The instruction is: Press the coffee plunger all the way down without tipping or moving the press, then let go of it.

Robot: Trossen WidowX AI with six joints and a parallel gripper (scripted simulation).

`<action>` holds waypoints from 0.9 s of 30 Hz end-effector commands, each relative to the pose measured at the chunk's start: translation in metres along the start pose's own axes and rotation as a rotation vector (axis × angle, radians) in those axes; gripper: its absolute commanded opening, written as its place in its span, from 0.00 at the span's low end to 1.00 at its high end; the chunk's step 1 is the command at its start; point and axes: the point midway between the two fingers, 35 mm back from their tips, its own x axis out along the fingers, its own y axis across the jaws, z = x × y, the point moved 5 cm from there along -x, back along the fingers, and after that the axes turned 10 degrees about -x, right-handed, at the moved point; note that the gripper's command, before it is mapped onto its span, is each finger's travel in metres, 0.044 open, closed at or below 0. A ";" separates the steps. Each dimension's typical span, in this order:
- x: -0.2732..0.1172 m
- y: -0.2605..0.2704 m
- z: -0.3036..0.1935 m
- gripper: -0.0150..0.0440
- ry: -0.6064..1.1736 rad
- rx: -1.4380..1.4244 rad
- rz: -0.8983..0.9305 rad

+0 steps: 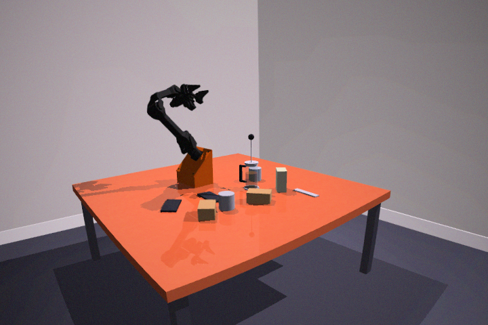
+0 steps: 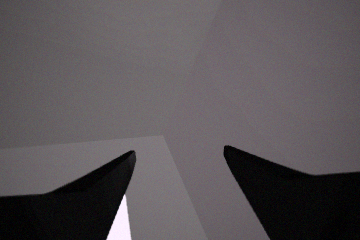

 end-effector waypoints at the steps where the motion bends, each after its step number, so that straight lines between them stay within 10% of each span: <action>1: 0.002 -0.001 0.001 0.98 -0.010 0.022 -0.001; 14: 0.066 -0.027 0.033 1.00 -0.425 0.908 0.024; 27: 0.171 -0.053 0.122 1.00 -0.704 2.395 0.778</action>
